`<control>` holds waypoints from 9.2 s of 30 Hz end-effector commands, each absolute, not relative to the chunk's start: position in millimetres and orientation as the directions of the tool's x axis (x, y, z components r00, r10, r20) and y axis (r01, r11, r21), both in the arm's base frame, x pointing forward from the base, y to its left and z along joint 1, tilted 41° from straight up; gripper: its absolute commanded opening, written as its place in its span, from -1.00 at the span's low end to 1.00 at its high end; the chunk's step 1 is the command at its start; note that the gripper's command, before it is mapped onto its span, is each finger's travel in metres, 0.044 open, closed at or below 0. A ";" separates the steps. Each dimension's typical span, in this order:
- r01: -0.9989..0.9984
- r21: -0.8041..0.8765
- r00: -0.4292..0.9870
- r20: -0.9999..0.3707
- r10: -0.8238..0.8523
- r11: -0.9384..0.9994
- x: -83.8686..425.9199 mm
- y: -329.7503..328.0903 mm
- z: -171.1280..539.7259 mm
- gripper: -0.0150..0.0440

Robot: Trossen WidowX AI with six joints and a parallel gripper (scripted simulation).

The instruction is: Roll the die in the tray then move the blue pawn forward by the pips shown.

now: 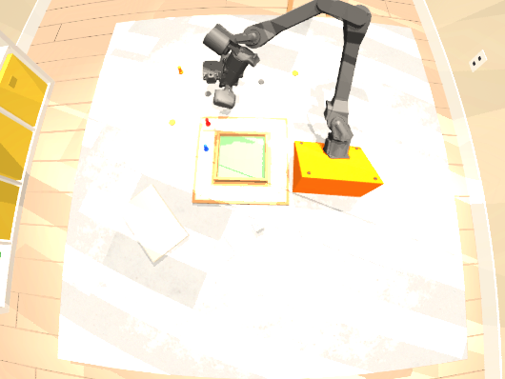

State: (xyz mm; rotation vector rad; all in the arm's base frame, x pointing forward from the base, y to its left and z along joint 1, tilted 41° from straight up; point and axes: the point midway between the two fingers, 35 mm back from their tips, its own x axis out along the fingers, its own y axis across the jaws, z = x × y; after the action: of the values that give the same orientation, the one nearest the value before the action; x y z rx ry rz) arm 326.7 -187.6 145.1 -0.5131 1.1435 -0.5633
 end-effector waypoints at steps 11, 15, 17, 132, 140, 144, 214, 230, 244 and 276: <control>-0.156 -0.476 0.230 -0.869 -0.437 0.865 381.2 -15.1 33.3 0.44; -0.229 -0.447 0.126 -0.894 -0.429 0.865 366.2 42.0 -11.0 0.44; -0.261 -0.444 0.076 -0.894 -0.441 0.857 354.1 67.0 -31.3 0.44; -0.894 -0.204 -0.099 -0.777 -0.622 0.398 292.3 70.6 12.6 -0.49; -0.957 -0.093 -0.105 -0.769 -0.631 0.273 290.8 34.3 28.6 -0.49; -0.979 -0.034 -0.104 -0.764 -0.636 0.201 289.4 18.4 36.0 -0.49; -0.990 0.019 -0.001 -0.991 0.131 0.137 287.9 1.9 77.6 -0.49; -0.990 0.019 -0.001 -0.991 0.131 0.137 287.9 1.9 77.6 0.22; -0.978 0.097 -0.135 -0.969 -0.207 0.184 284.9 20.1 73.5 1.00; -0.288 -0.598 -0.098 -0.758 -0.645 0.748 392.0 -39.5 50.0 0.19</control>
State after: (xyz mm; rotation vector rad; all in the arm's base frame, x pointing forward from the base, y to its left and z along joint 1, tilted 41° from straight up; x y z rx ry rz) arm 387.2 -39.2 49.1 -0.7753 1.7108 -0.3034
